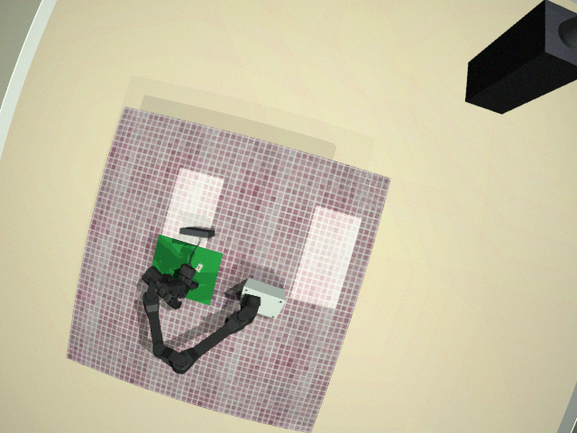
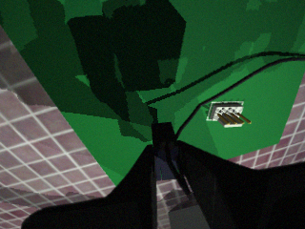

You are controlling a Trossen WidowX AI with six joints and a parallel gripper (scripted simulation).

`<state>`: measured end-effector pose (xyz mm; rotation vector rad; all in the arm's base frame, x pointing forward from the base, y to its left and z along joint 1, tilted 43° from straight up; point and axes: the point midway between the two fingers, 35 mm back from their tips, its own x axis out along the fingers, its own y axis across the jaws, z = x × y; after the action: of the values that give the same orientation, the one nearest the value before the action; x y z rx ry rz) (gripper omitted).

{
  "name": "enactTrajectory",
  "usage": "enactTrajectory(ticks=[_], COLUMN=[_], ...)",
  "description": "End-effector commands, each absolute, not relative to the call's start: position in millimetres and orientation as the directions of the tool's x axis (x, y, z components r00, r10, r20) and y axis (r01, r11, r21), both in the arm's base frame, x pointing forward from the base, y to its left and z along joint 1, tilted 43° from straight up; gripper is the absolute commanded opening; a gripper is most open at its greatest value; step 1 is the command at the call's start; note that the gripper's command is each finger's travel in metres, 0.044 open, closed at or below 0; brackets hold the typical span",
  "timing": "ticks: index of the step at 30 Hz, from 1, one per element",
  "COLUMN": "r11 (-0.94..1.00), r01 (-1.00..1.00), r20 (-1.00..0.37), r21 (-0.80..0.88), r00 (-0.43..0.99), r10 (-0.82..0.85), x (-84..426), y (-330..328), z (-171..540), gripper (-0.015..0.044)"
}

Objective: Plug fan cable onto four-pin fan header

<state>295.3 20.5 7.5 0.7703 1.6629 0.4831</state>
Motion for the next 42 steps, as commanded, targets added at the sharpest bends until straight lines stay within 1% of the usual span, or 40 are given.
enactTrajectory(ticks=[1,20,27,34,42], r11=[0.702,0.700,0.698,0.655,0.532], r01=[0.221,0.226,0.232,0.428,0.648], r20=[-0.702,-0.699,-0.699,-0.715,-0.727], r21=[0.677,0.678,0.678,0.623,0.546], r00=[-0.092,-0.095,-0.094,-0.030,0.051], r10=[0.706,0.708,0.709,0.699,0.685], x=[296,285,283,295,311], y=[9,-32,-37,-41,-46], z=[19,64,70,68,66], gripper=[0.0000,0.0000,0.0000,0.0000,0.0000])
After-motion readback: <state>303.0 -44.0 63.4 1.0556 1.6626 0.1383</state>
